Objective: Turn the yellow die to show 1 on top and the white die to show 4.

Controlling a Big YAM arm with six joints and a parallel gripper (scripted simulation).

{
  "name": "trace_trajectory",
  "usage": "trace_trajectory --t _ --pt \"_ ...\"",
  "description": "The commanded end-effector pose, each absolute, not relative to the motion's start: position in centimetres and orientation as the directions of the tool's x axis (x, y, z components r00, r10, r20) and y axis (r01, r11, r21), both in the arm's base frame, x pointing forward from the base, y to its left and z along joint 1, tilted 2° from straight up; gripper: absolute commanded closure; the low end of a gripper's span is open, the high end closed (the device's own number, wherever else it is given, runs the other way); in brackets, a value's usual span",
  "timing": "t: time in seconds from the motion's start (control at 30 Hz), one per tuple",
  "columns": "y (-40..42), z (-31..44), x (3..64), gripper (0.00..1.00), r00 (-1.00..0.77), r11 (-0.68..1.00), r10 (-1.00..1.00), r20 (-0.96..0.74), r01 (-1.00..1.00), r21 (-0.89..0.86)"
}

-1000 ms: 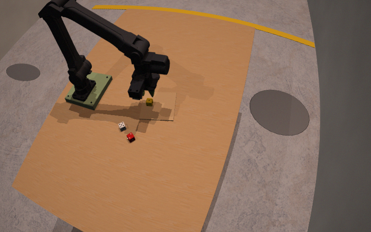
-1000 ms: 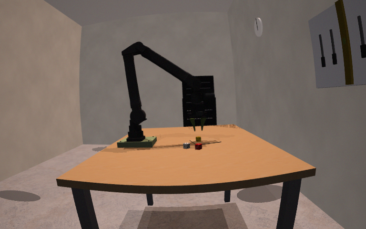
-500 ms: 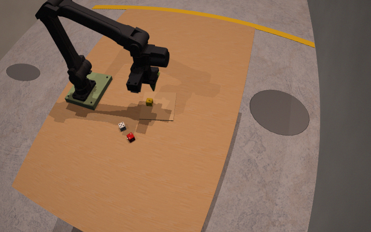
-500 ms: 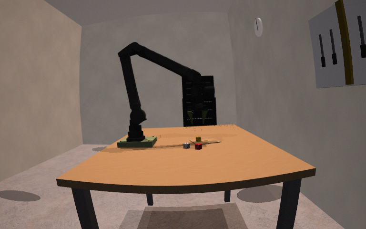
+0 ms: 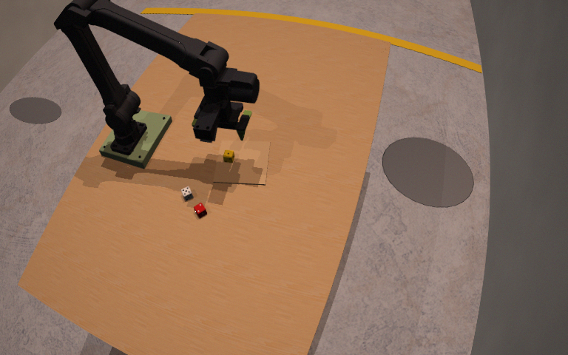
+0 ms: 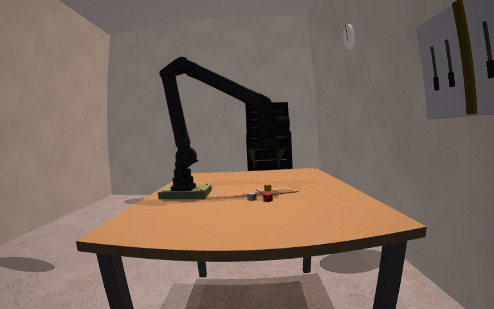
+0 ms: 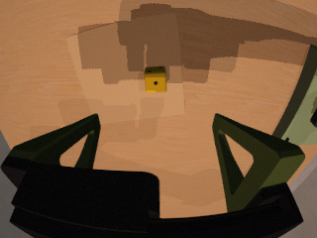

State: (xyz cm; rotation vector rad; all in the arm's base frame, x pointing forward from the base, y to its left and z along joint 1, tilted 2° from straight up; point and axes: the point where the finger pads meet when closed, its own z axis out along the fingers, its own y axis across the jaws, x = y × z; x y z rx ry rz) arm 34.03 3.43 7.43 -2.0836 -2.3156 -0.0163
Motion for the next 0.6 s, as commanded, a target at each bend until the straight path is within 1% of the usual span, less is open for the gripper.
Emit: trace_trajectory --t 0.0,0.27,0.37,0.5,0.57 --pt "3.2 8.4 35.1 0.0 -0.112 0.111 0.993 0.025 0.994 0.02" --pt "2.5 8.2 34.3 0.0 -0.129 0.128 0.991 0.024 0.992 0.02" --pt "0.8 8.1 34.1 0.0 -0.201 0.2 0.979 0.018 0.979 0.032" --pt "-3.0 7.7 32.8 0.0 -0.367 0.367 0.93 0.01 0.93 0.035" --pt "-3.9 7.6 32.4 0.0 -0.406 0.406 0.914 0.008 0.913 0.035"
